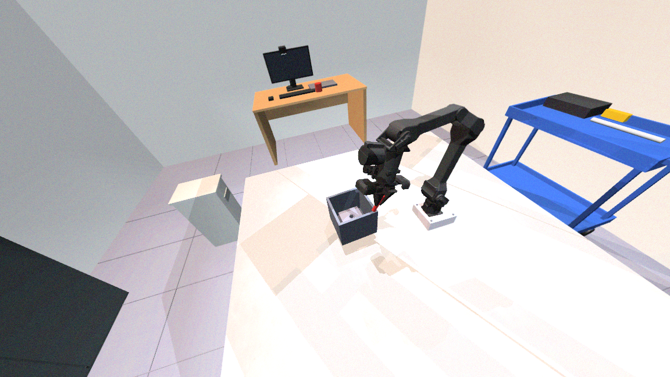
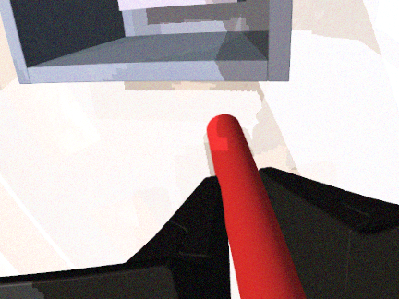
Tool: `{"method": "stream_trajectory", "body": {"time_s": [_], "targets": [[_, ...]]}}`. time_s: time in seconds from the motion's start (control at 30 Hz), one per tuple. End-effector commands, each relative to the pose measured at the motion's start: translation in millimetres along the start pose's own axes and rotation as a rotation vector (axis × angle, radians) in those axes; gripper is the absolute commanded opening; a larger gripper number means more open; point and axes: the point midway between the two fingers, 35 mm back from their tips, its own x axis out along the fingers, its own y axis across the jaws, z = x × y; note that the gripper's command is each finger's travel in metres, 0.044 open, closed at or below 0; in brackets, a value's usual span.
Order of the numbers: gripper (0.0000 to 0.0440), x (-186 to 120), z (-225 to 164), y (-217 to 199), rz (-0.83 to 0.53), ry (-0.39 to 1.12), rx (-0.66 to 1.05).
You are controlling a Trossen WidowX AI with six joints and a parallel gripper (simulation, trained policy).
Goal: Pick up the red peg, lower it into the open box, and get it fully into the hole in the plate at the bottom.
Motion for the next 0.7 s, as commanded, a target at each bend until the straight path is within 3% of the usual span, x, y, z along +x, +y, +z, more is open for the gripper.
{"method": "stream_trajectory", "body": {"time_s": [0.0,0.67], "targets": [[0.0,1.2,8.5,1.5,-0.014,-0.012,0.004],[0.0,17.5,62.5,12.8,-0.083,-0.032,0.035]]}}
